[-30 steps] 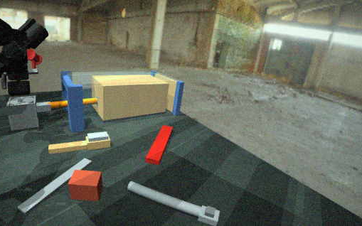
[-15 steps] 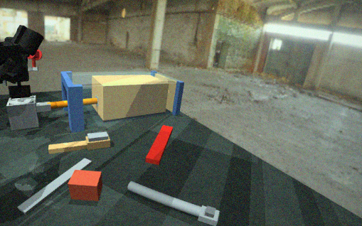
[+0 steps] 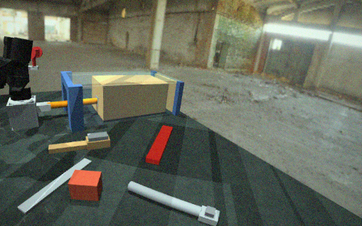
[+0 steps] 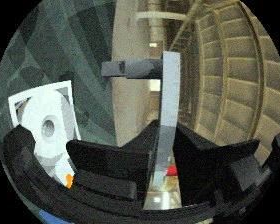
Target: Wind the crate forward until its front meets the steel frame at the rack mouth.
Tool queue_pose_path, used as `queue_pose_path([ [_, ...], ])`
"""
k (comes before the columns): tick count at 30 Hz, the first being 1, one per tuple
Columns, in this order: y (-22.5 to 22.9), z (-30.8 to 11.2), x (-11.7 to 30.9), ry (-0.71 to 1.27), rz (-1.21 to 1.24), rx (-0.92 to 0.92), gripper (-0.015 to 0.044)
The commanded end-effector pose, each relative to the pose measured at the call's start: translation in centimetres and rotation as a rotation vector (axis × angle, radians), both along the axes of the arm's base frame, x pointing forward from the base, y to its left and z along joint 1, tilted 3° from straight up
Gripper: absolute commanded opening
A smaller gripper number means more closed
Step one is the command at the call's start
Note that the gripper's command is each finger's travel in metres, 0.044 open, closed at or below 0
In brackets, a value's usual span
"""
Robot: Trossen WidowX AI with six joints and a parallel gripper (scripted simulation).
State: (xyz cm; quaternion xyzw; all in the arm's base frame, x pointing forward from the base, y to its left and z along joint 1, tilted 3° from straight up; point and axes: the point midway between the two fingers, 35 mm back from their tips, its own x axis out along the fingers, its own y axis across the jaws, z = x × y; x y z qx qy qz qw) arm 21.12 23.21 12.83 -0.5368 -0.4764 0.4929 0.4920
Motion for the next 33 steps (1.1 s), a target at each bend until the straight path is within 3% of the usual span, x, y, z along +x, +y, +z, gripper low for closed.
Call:
queue_pose_path([
  [1,-0.1,-0.1,-0.4,0.005,0.013,0.024,0.0],
  [20,-3.5,-1.5,4.3,-0.001,0.005,0.016,0.0],
  [33,-3.6,-1.8,4.1,0.015,-0.005,0.011,0.0],
])
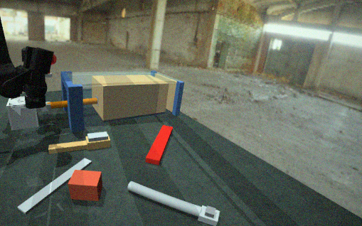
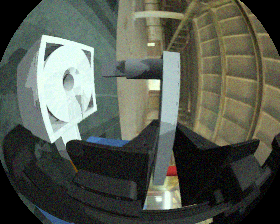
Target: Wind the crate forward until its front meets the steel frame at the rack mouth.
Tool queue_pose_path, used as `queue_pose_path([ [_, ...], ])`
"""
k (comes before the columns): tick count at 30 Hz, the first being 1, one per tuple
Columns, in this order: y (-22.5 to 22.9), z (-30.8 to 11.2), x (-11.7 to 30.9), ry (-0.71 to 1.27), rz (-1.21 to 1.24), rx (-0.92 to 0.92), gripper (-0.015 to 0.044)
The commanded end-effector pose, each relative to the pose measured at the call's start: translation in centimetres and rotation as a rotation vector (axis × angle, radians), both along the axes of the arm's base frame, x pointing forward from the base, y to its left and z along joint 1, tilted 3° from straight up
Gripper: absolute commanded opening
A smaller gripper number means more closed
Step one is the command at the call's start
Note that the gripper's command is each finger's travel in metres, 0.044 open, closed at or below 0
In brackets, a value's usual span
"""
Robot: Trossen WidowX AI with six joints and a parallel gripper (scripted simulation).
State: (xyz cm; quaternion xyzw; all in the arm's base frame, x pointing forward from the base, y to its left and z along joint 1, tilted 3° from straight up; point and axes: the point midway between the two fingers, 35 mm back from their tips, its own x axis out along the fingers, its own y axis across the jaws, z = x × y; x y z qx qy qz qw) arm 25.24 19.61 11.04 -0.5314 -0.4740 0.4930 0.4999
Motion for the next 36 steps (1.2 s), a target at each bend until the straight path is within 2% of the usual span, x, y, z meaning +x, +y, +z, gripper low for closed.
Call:
queue_pose_path([
  [1,0.0,0.0,0.0,0.0,0.0,0.0,0.0],
  [36,-0.25,-0.41,0.38,-0.041,-0.007,0.017,0.0],
])
